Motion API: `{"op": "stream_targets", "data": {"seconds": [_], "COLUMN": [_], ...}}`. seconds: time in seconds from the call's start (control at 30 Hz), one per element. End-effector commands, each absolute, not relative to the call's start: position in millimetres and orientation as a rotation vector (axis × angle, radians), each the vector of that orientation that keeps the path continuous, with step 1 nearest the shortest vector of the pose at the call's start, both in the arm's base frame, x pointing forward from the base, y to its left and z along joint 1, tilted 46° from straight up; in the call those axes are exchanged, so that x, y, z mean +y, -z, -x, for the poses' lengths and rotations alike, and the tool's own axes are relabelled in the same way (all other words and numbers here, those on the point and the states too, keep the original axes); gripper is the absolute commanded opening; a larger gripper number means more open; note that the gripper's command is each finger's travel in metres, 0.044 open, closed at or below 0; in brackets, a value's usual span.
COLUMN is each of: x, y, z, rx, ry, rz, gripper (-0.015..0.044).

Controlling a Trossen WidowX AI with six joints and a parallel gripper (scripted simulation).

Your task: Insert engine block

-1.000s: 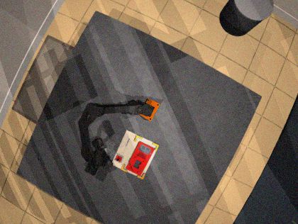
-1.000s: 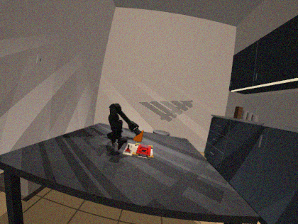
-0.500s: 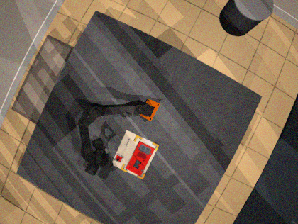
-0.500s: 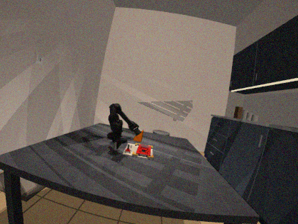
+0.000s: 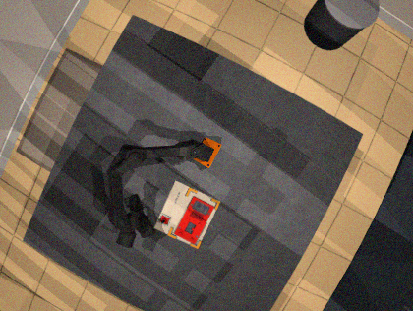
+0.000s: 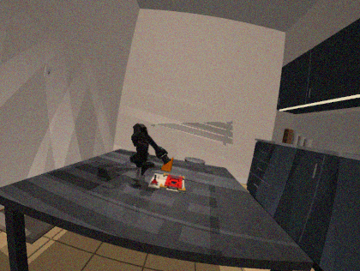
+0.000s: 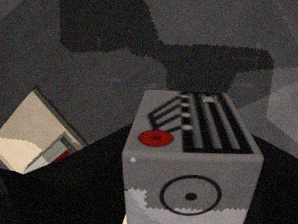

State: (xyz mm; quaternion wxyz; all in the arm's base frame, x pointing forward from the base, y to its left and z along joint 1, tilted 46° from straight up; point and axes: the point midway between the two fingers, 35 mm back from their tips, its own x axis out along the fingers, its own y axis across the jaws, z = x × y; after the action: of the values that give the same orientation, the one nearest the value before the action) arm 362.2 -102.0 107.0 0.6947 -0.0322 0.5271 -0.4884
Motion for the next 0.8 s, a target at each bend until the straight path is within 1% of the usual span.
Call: {"op": "stream_targets", "data": {"seconds": [0.0, 0.77], "x": [-91.7, -38.9], "y": [-115.3, -167.6], "z": [-364.9, -362.2], "rx": [1.171, 1.165], "ry": [1.084, 1.073], "rz": [0.065, 0.071], "gripper": [0.0, 0.0]}}
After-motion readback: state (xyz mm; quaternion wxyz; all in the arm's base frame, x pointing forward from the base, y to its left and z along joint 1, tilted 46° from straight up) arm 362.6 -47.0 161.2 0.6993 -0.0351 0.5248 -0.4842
